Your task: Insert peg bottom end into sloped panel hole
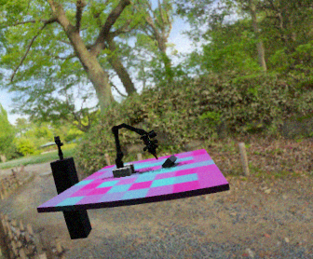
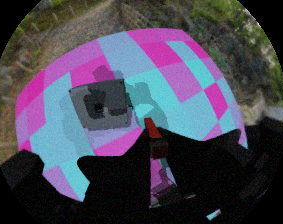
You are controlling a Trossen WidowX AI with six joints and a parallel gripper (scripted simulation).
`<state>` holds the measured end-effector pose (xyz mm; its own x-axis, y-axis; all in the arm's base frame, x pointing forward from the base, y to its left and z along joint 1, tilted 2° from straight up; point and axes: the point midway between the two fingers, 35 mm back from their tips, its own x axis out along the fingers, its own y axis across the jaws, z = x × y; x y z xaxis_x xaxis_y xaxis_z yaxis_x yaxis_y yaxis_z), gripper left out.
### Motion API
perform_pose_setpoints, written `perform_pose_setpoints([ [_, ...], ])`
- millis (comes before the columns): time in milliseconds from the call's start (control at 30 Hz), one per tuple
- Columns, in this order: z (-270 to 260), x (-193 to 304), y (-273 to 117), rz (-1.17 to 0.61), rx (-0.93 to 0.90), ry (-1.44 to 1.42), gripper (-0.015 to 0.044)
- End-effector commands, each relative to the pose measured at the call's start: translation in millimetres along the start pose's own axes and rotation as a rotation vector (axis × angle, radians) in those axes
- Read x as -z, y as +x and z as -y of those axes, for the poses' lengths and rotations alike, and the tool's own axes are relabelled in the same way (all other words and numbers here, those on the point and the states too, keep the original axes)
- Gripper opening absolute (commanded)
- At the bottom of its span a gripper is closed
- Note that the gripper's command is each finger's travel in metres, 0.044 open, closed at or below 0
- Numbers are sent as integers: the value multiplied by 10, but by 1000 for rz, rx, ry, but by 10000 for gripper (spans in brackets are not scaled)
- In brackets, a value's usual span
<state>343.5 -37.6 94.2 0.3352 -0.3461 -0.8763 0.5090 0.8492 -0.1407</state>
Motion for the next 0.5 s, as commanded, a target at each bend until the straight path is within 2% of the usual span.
perform_pose_setpoints([
  [0, -61, -1, -22, 22, -2, 6, 0],
  [467, -257, 12, -91, 78, -20, 11, 0],
])
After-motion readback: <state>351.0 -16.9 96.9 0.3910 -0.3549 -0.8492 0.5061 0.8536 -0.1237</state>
